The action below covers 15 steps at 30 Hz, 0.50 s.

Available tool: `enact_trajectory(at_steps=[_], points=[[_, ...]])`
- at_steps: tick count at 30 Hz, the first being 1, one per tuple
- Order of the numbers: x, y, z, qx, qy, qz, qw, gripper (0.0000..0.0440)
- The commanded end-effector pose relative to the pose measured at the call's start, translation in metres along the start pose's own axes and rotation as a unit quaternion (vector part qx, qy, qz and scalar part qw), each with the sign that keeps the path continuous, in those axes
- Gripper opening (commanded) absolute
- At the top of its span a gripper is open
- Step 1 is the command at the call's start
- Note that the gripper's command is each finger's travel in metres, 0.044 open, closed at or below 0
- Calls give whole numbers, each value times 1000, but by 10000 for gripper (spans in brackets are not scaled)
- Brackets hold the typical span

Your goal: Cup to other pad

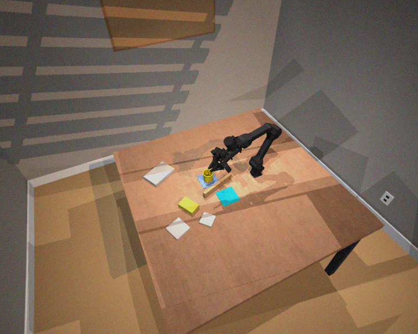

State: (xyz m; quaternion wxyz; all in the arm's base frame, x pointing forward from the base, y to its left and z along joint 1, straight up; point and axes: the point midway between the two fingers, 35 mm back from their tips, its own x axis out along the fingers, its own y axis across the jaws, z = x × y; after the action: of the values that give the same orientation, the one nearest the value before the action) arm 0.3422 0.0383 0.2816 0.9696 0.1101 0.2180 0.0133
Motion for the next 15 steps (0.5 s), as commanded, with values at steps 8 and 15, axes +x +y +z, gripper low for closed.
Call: enact_trajectory(at_steps=[8,15], points=[[12,3,-14,24,85,-20,996,108],[18,3,-23,30,138,-39,989,99]])
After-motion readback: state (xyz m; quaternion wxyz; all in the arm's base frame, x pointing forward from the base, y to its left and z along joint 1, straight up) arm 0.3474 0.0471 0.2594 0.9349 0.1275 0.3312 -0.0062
